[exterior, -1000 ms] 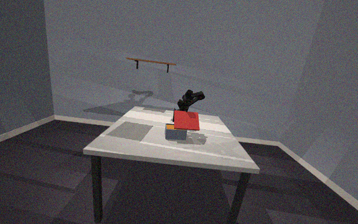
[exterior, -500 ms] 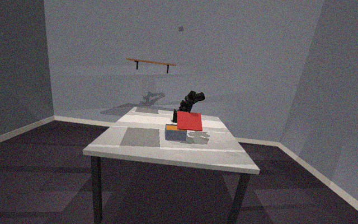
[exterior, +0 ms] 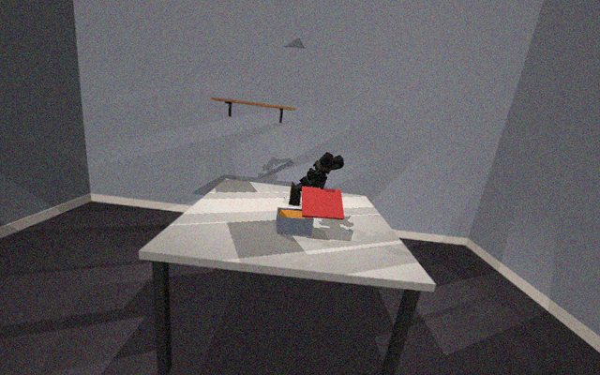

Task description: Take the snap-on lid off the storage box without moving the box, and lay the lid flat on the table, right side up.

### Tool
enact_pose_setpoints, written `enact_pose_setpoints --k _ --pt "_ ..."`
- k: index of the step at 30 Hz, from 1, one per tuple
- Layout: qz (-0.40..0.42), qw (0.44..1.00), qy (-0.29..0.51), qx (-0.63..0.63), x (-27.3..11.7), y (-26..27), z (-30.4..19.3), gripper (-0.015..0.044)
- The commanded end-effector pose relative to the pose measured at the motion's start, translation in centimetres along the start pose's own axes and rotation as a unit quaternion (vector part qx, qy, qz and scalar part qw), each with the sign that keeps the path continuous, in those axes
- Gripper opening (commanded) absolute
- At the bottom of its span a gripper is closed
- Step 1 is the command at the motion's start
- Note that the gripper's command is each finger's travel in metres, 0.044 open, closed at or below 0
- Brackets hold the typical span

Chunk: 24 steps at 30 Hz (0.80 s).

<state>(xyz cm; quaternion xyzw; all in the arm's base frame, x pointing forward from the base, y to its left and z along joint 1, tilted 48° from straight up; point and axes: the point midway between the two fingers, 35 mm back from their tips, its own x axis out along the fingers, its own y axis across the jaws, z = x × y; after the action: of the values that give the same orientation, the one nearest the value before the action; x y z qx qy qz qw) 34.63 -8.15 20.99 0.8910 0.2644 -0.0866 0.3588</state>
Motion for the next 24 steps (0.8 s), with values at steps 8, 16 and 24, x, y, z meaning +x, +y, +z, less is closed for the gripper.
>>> enact_pose_setpoints --k 8,16,24 --pt "0.005 1.0 -0.004 0.001 -0.4 0.1 -2.3 0.0" --pt "0.005 1.0 -0.004 0.001 -0.5 -0.1 -3.9 0.0" --pt "0.005 1.0 -0.004 0.001 -0.7 -0.2 -5.5 0.0"
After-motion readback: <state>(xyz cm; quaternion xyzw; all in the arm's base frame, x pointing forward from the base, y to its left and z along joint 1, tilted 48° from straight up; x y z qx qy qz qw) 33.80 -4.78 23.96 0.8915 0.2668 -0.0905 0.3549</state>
